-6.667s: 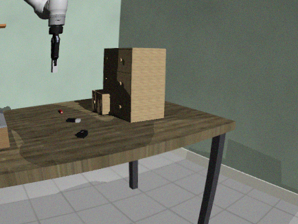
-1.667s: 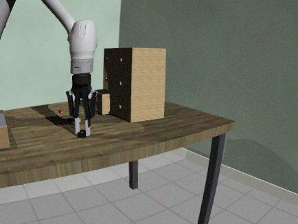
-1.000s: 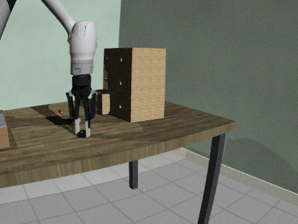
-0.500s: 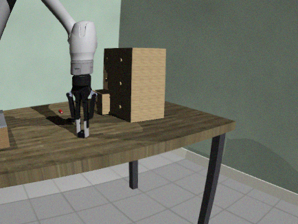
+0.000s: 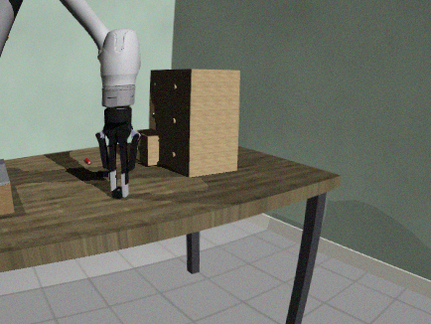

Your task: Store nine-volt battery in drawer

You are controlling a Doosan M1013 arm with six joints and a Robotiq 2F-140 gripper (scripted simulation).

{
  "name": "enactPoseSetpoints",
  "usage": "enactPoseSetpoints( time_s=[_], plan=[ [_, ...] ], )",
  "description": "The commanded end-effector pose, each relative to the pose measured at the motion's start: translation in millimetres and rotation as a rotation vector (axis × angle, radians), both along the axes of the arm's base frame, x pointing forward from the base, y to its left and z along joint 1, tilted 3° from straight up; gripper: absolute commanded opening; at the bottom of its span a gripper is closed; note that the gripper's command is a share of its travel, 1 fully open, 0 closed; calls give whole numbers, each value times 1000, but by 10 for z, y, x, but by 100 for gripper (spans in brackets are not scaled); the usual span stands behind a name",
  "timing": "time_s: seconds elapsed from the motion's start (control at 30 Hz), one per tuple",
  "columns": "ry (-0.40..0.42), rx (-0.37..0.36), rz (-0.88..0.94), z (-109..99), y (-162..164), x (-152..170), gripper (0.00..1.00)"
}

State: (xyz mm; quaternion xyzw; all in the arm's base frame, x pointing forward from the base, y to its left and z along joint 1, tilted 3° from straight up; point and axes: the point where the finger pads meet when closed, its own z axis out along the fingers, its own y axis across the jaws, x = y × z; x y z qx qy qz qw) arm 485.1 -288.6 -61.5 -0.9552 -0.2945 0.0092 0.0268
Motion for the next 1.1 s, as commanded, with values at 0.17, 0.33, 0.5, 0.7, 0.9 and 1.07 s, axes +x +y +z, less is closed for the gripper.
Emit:
enactPoseSetpoints(
  time_s=[0.17, 0.33, 0.5, 0.7, 0.9, 1.07],
  plan=[
    [0, 0, 0, 731, -33, 25, 14],
    [0, 0, 0, 938, -43, 32, 14],
    [0, 0, 0, 960, -44, 33, 14],
    [2, -2, -55, 965, 103, 148, 14],
    [7, -7, -178, 977, 450, 393, 14],
    [12, -11, -293, 988, 796, 600, 14]
  ],
)
